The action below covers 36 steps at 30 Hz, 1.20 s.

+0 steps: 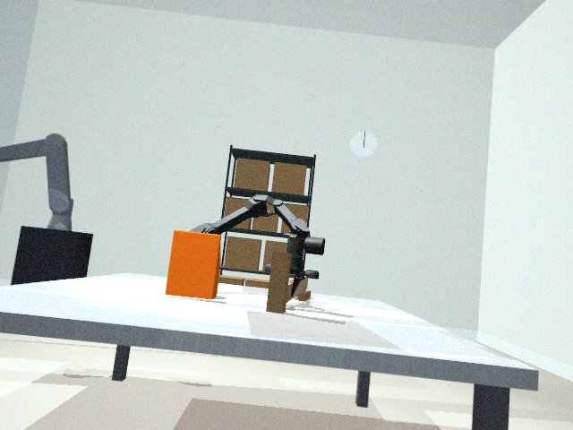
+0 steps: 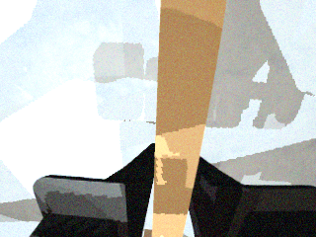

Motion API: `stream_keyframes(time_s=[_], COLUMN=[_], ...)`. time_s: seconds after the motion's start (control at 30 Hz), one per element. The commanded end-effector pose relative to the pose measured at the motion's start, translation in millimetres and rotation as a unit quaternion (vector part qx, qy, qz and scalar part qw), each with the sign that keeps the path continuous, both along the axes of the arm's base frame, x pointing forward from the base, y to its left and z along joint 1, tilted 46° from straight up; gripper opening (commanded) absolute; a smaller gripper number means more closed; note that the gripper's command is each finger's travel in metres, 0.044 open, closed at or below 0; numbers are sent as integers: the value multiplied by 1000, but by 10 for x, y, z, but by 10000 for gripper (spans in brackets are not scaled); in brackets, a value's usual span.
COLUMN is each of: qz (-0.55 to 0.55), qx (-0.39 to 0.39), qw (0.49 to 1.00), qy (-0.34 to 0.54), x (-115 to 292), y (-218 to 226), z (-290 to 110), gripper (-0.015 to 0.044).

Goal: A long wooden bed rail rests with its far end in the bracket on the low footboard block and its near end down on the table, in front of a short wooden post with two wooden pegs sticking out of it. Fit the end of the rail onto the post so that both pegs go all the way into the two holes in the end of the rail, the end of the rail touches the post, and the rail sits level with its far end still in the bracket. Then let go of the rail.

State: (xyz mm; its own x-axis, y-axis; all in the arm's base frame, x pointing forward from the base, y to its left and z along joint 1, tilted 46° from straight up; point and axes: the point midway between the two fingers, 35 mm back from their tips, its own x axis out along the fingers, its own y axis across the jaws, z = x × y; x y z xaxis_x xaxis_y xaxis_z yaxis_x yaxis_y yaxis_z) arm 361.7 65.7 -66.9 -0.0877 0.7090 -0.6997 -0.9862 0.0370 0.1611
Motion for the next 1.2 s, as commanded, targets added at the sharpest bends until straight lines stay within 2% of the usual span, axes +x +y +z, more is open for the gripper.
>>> stream_keyframes(time_s=[0.0,1.17], qz=[-6,-6], qx=[4,3], qw=[1000,1000], qy=[-8,-8], x=[47,58], y=[-51,-155], z=[56,156], gripper=[0,0])
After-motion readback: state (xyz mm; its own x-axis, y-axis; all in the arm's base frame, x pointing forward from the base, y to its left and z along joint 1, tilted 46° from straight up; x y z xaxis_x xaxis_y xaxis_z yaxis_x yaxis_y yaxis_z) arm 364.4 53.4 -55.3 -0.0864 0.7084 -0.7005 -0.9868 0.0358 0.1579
